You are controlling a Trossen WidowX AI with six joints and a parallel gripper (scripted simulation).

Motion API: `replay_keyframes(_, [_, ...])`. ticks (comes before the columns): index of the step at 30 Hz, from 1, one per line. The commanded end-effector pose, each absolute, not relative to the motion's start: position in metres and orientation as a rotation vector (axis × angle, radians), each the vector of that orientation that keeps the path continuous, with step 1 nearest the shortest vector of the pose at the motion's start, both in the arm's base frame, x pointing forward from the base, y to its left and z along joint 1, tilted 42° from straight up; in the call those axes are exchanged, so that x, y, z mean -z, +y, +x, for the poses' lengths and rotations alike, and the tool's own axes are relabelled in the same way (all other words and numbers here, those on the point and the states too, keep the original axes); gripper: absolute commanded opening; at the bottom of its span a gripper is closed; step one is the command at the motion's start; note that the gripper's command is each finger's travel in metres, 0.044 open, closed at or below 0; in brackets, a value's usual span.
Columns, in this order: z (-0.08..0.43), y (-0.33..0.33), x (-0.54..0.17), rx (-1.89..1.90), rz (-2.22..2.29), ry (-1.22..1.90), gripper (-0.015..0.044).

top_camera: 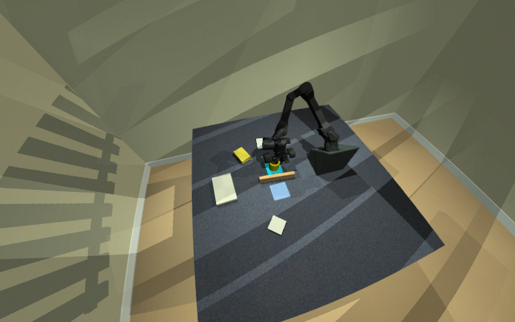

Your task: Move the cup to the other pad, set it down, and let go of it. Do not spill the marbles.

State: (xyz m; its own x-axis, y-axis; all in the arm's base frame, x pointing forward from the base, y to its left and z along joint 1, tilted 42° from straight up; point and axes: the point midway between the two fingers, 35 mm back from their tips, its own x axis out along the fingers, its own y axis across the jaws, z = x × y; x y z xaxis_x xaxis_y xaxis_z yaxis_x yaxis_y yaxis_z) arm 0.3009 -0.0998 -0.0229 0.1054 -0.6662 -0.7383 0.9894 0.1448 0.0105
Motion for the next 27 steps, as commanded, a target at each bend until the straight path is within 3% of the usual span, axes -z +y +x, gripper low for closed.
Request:
replay_keyframes(1, [0.301, -0.100, 0.023, 1.333, 0.598, 0.674, 0.0147])
replay_keyframes(27, [0.299, -0.079, 0.002, 1.333, 0.597, 0.683, 0.0147])
